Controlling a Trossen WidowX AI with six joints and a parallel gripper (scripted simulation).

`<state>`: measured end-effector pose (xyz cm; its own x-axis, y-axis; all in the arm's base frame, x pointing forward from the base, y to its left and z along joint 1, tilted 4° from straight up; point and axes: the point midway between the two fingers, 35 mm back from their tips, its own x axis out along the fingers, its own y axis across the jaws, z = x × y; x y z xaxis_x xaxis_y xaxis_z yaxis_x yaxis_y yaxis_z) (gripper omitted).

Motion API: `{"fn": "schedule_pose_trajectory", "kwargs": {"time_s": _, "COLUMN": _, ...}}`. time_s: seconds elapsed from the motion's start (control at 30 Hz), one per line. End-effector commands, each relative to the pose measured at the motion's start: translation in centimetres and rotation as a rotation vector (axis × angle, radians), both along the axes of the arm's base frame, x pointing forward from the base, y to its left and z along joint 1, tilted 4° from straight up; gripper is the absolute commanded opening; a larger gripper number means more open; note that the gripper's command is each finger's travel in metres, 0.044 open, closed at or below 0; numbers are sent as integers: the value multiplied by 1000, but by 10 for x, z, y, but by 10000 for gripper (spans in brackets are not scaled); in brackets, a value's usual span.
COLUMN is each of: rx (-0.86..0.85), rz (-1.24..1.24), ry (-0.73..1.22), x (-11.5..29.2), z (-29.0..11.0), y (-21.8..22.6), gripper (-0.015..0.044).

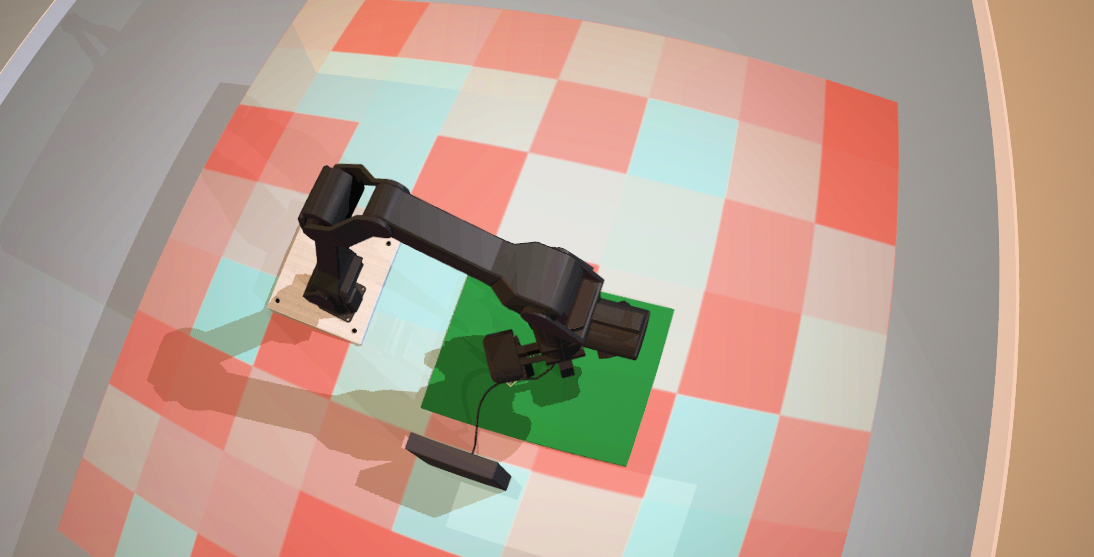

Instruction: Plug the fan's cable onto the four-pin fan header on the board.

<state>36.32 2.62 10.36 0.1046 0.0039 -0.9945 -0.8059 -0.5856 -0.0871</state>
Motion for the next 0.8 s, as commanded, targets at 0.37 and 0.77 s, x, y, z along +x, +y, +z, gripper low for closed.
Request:
{"fn": "schedule_pose_trajectory", "kwargs": {"time_s": 0.37, "rx": 3, "rz": 7, "ry": 3, "x": 1, "z": -26, "y": 1, "gripper": 440}}
{"fn": "schedule_pose_trajectory", "kwargs": {"time_s": 0.77, "rx": 0, "rz": 0, "ry": 3, "x": 1, "z": -27, "y": 0, "gripper": 282}}
